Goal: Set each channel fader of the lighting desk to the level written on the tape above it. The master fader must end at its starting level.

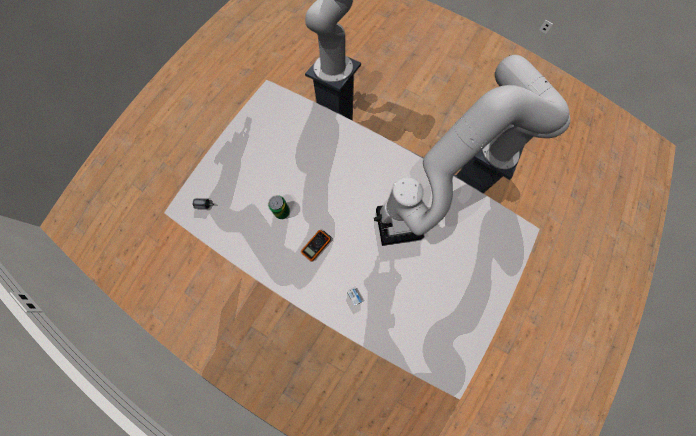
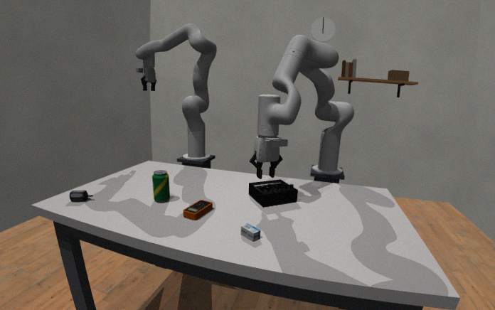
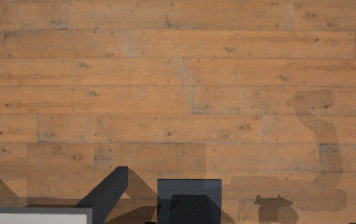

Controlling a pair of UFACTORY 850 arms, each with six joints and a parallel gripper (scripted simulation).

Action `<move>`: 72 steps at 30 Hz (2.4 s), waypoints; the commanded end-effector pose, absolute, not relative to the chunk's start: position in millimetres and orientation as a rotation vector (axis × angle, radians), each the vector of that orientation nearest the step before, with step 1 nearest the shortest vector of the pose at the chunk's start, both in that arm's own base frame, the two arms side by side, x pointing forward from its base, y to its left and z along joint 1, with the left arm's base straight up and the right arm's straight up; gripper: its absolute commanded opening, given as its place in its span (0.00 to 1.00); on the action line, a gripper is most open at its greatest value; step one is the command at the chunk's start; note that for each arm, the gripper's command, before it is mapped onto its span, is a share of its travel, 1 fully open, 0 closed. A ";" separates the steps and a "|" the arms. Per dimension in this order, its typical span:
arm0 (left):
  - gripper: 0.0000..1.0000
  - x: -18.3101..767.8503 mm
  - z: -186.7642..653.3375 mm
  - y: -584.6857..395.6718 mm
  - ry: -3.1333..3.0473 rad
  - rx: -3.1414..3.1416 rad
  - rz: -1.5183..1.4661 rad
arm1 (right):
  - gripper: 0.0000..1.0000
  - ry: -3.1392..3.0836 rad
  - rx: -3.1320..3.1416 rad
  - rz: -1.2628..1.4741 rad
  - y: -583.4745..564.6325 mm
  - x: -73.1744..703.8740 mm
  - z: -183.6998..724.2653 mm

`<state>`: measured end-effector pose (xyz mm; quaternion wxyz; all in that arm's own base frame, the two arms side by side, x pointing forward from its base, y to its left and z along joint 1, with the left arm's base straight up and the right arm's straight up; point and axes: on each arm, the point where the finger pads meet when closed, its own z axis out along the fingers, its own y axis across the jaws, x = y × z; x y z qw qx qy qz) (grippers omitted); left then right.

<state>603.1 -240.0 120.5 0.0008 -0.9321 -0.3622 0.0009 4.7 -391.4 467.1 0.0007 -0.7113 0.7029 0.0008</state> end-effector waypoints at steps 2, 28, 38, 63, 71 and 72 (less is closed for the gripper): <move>1.00 604.0 127.8 -240.4 -1.138 -2.928 0.000 | 1.00 2.208 -2.235 0.000 -391.8 4.7 468.0; 1.00 604.0 200.0 -240.4 -1.138 -2.928 0.000 | 1.00 2.208 -2.235 0.000 -391.8 4.7 468.0; 1.00 604.0 200.0 -240.4 -1.138 -2.928 0.000 | 1.00 2.208 -2.235 0.000 -391.8 4.7 468.0; 1.00 604.0 200.0 -240.4 -1.138 -2.928 0.000 | 1.00 2.208 -2.235 0.000 -391.8 4.7 468.0; 1.00 604.0 200.0 -240.4 -1.138 -2.928 0.000 | 1.00 2.208 -2.235 0.000 -391.8 4.7 468.0; 1.00 604.0 200.0 -240.4 -1.138 -2.928 0.000 | 1.00 2.208 -2.235 0.000 -391.8 4.7 468.0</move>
